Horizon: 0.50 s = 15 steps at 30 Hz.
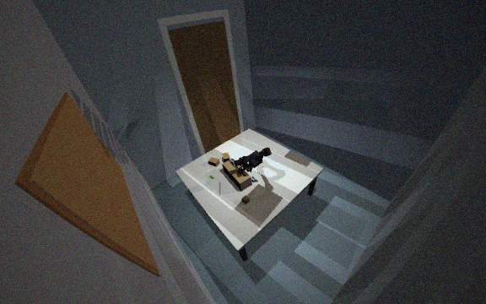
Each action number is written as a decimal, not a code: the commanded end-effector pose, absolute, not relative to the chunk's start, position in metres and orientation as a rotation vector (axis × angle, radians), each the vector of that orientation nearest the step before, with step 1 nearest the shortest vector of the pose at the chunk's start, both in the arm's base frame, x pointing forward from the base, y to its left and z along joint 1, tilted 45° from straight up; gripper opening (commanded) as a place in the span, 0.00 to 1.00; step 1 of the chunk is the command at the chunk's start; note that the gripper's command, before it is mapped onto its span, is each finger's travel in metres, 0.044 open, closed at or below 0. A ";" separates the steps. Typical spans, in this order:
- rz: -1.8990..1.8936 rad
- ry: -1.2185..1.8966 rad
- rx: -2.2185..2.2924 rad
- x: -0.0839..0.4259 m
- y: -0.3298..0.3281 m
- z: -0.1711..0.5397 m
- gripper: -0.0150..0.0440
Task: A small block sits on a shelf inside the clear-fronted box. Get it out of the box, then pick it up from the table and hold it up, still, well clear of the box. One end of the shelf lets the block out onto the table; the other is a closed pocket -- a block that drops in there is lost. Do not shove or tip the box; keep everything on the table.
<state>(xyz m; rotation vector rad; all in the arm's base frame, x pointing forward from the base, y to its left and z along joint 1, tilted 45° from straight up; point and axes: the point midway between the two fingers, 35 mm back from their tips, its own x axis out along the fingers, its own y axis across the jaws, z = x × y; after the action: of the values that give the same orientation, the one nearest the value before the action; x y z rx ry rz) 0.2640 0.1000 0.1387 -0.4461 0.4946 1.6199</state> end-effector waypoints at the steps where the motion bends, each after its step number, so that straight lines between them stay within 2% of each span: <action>1: 1.609 0.486 -0.467 0.269 0.076 0.158 0.93; 8: 1.595 0.479 -0.471 0.269 0.067 0.168 0.93; 12: 1.622 0.280 -0.765 0.261 0.073 0.177 0.75; 15: 1.620 0.029 -1.122 0.251 0.080 0.188 0.74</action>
<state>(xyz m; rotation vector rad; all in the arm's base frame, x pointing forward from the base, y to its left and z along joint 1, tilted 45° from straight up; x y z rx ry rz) 0.2601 0.0742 0.1743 -0.8211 0.2383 1.6318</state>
